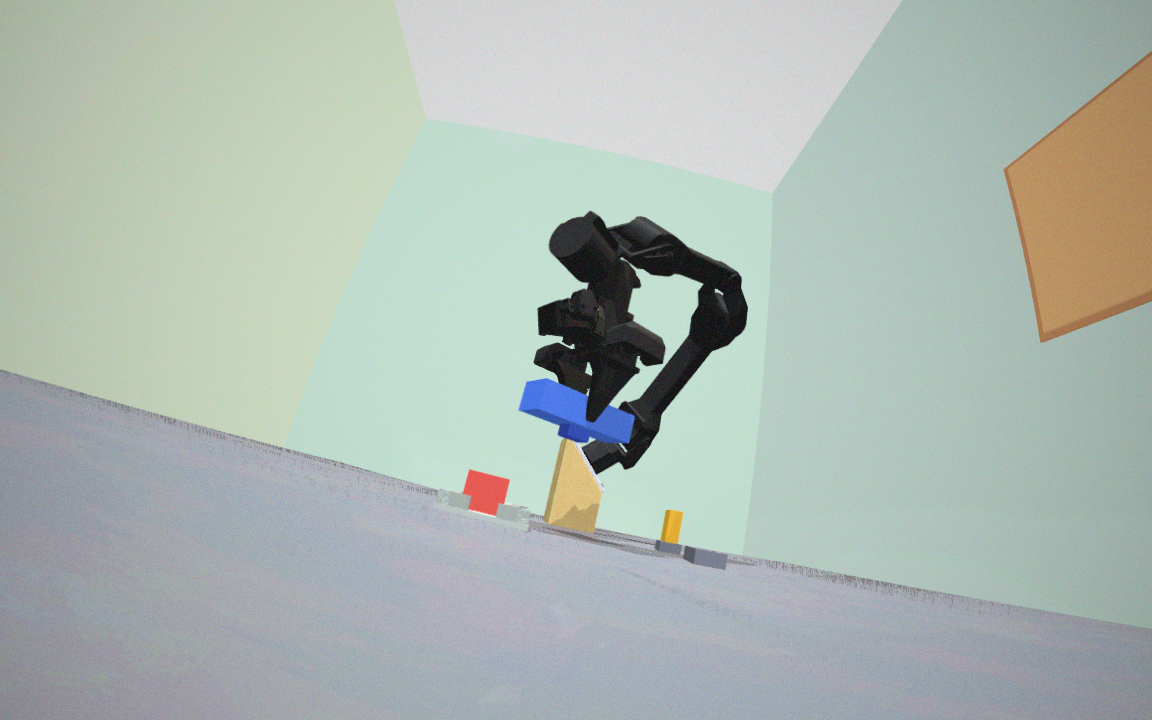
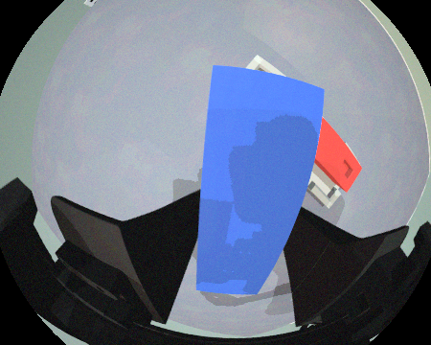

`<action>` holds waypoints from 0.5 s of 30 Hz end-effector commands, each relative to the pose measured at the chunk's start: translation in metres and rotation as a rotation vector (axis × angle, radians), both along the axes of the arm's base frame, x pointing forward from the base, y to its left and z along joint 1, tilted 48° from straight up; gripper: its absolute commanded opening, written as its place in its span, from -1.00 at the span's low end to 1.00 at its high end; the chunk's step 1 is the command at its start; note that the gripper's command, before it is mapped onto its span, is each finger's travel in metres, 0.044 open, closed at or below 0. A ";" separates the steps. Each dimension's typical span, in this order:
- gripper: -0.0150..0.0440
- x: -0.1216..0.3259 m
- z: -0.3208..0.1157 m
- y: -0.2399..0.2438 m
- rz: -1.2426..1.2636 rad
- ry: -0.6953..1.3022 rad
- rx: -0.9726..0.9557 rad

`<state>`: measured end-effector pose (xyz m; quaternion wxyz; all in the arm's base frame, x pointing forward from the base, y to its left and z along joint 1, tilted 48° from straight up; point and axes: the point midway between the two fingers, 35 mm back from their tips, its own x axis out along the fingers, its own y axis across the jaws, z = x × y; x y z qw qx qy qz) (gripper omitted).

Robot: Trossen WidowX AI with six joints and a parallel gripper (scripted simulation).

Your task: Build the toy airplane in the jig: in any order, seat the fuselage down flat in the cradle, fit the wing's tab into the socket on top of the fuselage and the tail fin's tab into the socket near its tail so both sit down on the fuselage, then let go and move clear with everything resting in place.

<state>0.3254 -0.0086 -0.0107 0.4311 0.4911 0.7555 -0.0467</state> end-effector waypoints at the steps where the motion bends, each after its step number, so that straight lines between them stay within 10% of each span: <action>1: -0.49 -0.003 -0.011 -0.008 -0.049 0.049 -0.011; 15: -0.49 -0.016 -0.049 -0.030 -0.206 0.209 -0.034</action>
